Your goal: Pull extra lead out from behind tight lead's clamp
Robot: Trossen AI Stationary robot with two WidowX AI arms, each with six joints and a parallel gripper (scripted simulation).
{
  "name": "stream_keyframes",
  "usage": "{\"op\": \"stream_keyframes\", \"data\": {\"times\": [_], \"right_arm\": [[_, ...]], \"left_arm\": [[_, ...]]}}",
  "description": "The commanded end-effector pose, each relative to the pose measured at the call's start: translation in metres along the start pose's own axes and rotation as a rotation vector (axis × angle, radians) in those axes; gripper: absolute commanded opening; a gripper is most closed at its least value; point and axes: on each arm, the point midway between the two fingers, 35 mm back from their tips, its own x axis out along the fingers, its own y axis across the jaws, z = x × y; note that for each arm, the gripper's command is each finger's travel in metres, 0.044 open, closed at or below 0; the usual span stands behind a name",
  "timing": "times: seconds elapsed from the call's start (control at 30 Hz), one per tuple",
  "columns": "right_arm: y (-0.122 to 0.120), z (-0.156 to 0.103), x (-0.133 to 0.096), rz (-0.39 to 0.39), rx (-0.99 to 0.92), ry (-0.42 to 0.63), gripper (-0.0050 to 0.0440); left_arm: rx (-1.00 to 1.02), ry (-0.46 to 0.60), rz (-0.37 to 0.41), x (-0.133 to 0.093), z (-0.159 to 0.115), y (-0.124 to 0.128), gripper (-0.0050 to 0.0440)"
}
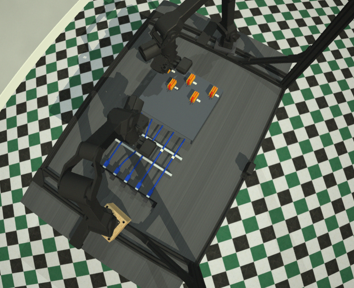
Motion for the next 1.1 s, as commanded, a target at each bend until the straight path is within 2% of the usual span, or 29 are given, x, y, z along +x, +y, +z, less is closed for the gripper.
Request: {"op": "stream_keyframes", "data": {"times": [0.0, 0.37, 0.4, 0.93, 0.97, 1.07], "right_arm": [[-0.001, 0.002, -0.006, -0.01, 0.0, -0.019, -0.005], [-0.001, 0.002, -0.006, -0.01, 0.0, -0.019, -0.005], [-0.001, 0.002, -0.006, -0.008, -0.001, -0.019, -0.005], [-0.001, 0.002, -0.006, -0.008, -0.001, -0.019, -0.005], [-0.001, 0.002, -0.006, -0.008, -0.001, -0.019, -0.005], [-0.001, 0.002, -0.006, -0.008, -0.001, -0.019, -0.005]], "left_arm": [[0.0, -0.024, 0.007, -0.007, 0.004, 0.001, 0.0209], [0.0, -0.024, 0.007, -0.007, 0.004, 0.001, 0.0209], [-0.002, -0.064, 0.025, -0.016, 0.009, 0.056, 0.0209], [-0.002, -0.064, 0.025, -0.016, 0.009, 0.056, 0.0209], [-0.002, -0.064, 0.025, 0.033, 0.012, 0.057, 0.0209], [-0.002, -0.064, 0.025, 0.033, 0.012, 0.057, 0.0209]]}}
